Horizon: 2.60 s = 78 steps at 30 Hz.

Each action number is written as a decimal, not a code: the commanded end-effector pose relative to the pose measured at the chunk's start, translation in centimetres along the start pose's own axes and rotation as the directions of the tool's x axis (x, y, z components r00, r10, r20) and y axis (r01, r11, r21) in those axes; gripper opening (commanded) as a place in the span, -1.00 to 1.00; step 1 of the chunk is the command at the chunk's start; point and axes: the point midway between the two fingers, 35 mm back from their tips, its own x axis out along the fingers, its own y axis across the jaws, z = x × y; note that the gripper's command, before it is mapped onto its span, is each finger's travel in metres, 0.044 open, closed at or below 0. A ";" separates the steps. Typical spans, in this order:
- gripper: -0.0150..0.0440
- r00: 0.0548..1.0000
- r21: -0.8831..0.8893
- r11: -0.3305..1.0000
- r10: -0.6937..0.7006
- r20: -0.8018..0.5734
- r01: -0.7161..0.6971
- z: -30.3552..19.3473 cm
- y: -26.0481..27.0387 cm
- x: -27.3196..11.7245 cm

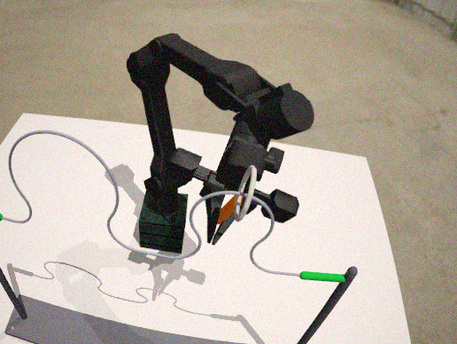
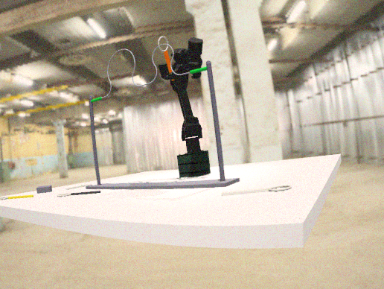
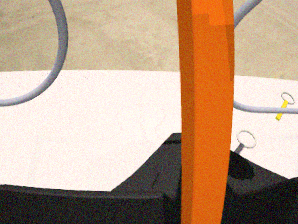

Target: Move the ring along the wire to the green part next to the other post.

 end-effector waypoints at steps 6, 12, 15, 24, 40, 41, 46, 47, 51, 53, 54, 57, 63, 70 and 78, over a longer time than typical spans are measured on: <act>-1.00 0.996 -0.164 0.982 -0.089 0.026 0.092 0.0 -1.1 0.2; -1.00 0.988 -0.264 0.953 -0.143 0.052 0.152 0.2 -1.9 0.2; -1.00 0.983 -0.316 0.931 -0.170 0.068 0.183 0.3 -2.3 0.2; -1.00 0.962 -0.460 0.844 -0.244 0.124 0.274 0.8 -3.5 0.0; -1.00 0.911 -0.654 0.638 -0.337 0.239 0.408 2.0 -5.1 -0.4; -1.00 0.907 -0.663 0.623 -0.341 0.247 0.415 2.1 -5.2 -0.5; -1.00 0.890 -0.705 0.551 -0.358 0.284 0.447 2.6 -5.5 -0.6; -1.00 0.886 -0.712 0.538 -0.361 0.290 0.452 2.6 -5.5 -0.6; -1.00 0.872 -0.739 0.478 -0.371 0.320 0.475 3.0 -5.8 -0.8; -1.00 0.864 -0.752 0.445 -0.375 0.335 0.485 3.2 -5.9 -0.9; -1.00 0.860 -0.758 0.429 -0.377 0.343 0.491 3.3 -5.9 -0.9; -1.00 0.848 -0.776 0.377 -0.380 0.369 0.506 3.6 -6.1 -1.0; -1.00 0.825 -0.803 0.243 -0.328 0.460 0.544 4.7 -6.8 -0.7; -1.00 0.796 -0.814 0.105 -0.313 0.518 0.571 5.6 -7.1 -1.0; -1.00 0.765 -0.808 -0.044 -0.298 0.571 0.587 6.4 -7.2 -1.5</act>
